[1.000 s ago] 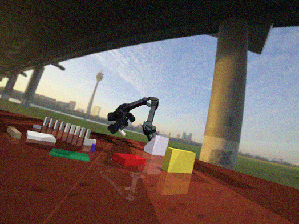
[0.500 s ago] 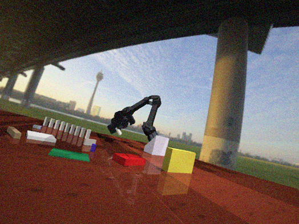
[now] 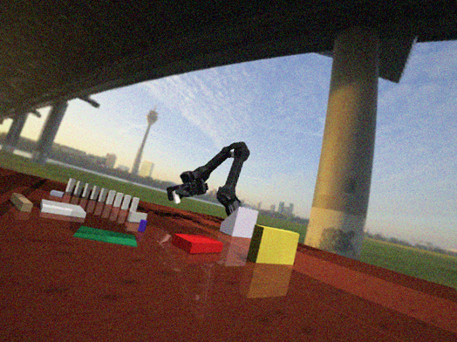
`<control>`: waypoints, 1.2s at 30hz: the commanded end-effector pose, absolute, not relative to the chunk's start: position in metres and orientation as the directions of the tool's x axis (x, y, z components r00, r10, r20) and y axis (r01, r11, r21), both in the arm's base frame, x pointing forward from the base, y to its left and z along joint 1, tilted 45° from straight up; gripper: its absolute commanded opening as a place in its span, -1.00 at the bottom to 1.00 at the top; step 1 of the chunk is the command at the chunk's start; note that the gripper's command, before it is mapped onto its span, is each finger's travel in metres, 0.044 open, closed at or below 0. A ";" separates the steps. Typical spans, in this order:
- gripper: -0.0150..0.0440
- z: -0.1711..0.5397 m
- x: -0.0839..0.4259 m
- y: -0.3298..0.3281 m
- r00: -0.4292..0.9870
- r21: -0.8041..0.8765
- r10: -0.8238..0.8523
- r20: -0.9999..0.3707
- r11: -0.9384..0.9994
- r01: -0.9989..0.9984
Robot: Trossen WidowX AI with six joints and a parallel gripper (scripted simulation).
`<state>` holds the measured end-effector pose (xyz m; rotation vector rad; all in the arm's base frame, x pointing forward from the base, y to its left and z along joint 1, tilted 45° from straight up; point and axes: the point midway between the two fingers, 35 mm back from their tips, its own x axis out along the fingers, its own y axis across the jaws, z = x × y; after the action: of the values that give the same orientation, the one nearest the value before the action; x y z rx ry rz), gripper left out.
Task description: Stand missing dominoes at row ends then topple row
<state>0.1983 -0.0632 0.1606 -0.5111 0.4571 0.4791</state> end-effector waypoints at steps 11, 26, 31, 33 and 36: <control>-0.41 0.185 0.190 -0.074 0.929 -0.644 0.267 -0.257 0.669 -0.371; -0.41 0.191 0.186 -0.076 0.948 -0.707 0.252 -0.194 0.634 -0.313; -0.41 0.191 0.186 -0.076 0.948 -0.707 0.252 -0.194 0.634 -0.313; -0.41 0.191 0.186 -0.076 0.948 -0.707 0.252 -0.194 0.634 -0.313; -0.41 0.191 0.186 -0.076 0.948 -0.707 0.252 -0.194 0.634 -0.313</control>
<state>0.1861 -0.0770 0.1897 -0.8135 0.0877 0.3236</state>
